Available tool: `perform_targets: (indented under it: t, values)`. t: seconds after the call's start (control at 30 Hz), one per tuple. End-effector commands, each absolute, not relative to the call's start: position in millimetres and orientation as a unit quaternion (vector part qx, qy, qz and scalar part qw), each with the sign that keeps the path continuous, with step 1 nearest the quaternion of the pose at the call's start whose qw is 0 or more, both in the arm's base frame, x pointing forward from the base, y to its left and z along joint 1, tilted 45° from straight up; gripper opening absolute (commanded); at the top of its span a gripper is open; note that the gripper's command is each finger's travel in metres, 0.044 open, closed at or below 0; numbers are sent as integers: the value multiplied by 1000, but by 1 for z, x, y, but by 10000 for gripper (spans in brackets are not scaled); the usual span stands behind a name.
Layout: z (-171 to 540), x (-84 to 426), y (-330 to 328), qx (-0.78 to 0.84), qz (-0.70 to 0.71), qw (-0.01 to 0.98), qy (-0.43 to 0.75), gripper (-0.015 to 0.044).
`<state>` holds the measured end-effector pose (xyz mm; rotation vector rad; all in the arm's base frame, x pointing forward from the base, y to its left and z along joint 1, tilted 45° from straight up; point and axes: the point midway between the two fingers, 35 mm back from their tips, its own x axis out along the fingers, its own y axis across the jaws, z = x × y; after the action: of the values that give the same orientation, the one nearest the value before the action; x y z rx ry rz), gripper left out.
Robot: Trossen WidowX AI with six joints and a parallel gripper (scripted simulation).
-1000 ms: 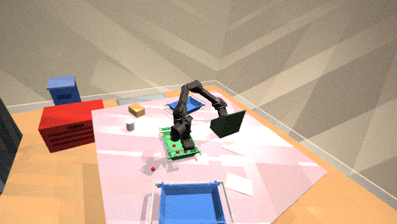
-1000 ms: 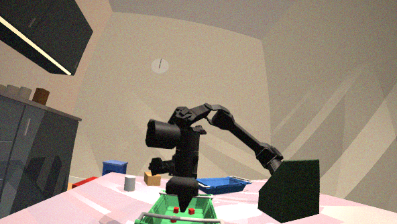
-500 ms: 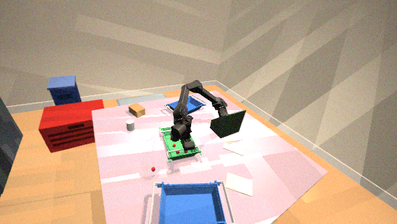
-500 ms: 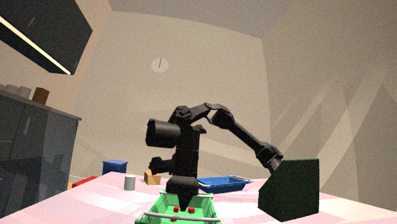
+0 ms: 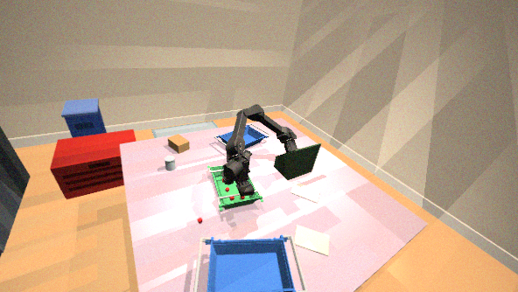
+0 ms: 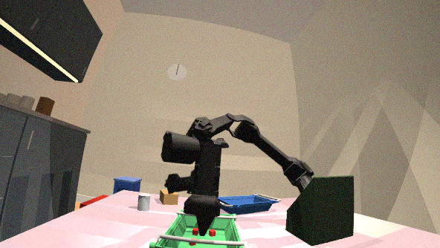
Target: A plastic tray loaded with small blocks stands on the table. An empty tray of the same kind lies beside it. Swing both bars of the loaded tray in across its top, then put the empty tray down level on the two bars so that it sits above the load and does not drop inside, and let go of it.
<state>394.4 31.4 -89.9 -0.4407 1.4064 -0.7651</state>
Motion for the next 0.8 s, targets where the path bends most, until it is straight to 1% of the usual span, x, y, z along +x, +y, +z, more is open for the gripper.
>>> perform_targets:
  t: [0.0, 0.13, 0.27, 0.3, 0.33, 0.43, 0.6, 0.77]
  values:
    - [-88, 395, 34, -196, -340, 675, 625, 184]
    - [-64, 397, 58, -195, -339, 675, 626, 289]
    - [-24, 392, 95, -195, -340, 674, 626, 394]
    - [-21, 392, 97, -195, -340, 674, 626, 420]
    - [-44, 393, 72, -196, -345, 667, 631, 440]
    - [-33, 393, 53, -152, -364, 667, 631, 440]
    - [-1, 386, 3, -31, -419, 663, 619, 440]
    - [47, 372, -66, 117, -502, 658, 549, 440]
